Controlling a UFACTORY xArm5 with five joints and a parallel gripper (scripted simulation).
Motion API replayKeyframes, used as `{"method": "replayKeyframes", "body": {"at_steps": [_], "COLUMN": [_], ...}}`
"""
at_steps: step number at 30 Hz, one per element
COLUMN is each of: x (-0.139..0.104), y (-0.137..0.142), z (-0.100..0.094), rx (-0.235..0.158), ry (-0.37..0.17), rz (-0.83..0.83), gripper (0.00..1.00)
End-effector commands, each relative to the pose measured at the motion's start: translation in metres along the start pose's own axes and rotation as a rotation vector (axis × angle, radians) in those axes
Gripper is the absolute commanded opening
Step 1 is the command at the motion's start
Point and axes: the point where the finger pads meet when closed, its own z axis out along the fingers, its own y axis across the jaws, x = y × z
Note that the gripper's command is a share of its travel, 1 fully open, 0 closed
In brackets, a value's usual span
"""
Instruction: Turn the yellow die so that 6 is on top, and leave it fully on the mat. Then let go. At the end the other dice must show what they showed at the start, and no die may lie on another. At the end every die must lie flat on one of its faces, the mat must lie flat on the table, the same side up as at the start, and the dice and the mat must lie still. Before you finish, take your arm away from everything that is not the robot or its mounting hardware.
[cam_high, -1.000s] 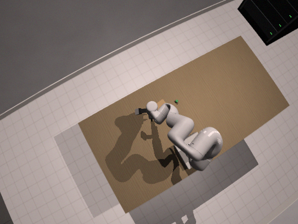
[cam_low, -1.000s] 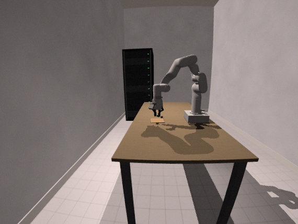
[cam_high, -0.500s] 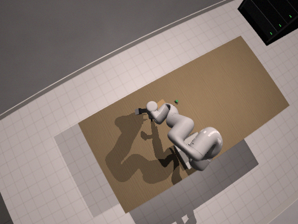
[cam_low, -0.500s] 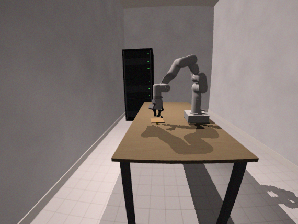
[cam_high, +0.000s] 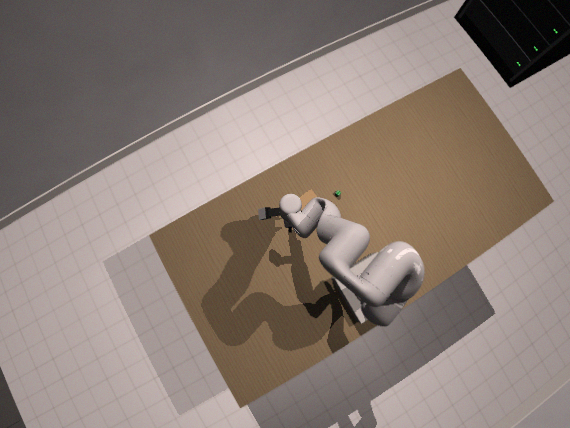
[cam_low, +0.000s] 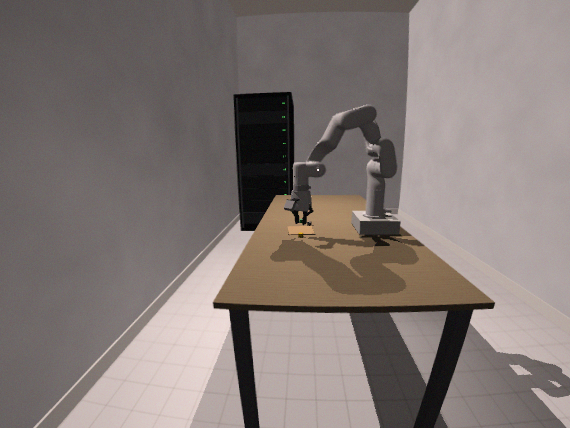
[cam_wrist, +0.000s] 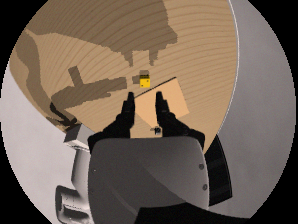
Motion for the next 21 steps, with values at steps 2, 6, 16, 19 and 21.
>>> {"method": "replayKeyframes", "body": {"at_steps": [2,6,16,19,21], "x": [0.001,0.001,0.001,0.002,0.002], "y": [0.001,0.001,0.001,0.001,0.0], "z": [0.006,0.009,0.025,0.029,0.031], "rx": [-0.003,-0.003,-0.003,-0.003,-0.003], "ry": [0.003,0.003,0.003,0.003,0.003], "rz": [0.0,0.0,0.0,0.0,0.0], "gripper": [0.36,0.36,0.36,0.36,0.36]}}
